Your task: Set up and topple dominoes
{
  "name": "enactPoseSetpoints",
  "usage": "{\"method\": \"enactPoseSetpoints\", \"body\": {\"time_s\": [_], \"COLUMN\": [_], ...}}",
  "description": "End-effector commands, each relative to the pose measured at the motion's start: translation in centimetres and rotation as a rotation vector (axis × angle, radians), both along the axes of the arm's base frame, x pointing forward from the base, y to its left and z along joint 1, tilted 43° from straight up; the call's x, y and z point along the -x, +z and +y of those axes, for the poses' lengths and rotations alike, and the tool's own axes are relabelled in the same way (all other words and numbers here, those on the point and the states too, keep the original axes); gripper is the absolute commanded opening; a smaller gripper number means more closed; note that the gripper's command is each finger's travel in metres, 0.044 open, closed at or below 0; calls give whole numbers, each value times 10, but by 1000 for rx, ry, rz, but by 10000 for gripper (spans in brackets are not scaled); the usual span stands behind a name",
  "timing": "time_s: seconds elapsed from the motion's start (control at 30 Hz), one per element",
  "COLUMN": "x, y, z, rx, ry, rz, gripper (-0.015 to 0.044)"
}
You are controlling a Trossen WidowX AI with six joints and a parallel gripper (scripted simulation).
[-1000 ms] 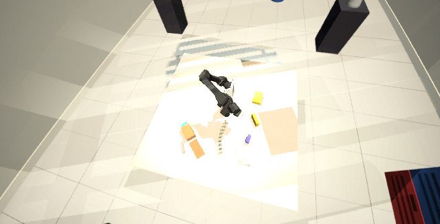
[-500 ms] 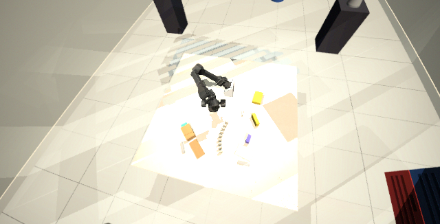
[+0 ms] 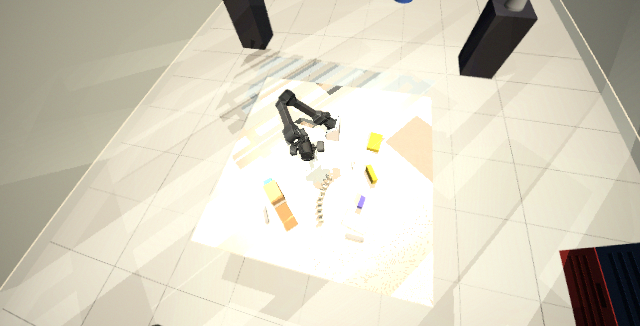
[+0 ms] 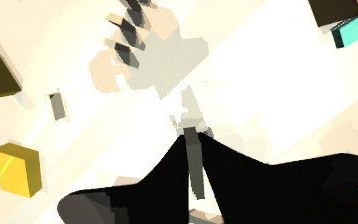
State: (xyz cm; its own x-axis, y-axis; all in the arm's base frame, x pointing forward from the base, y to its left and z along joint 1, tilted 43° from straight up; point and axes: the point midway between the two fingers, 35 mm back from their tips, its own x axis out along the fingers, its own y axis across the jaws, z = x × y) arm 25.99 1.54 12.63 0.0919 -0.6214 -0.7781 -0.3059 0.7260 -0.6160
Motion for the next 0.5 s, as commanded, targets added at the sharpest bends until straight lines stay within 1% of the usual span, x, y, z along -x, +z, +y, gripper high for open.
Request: {"method": "enactPoseSetpoints", "body": {"time_s": [0.0,0.47], "x": [5,9], "y": [-11,-40], "z": [-7,-15], "rx": [-84,-397], "ry": [-20,-10], "rz": [0,-97], "gripper": [28,28]}}
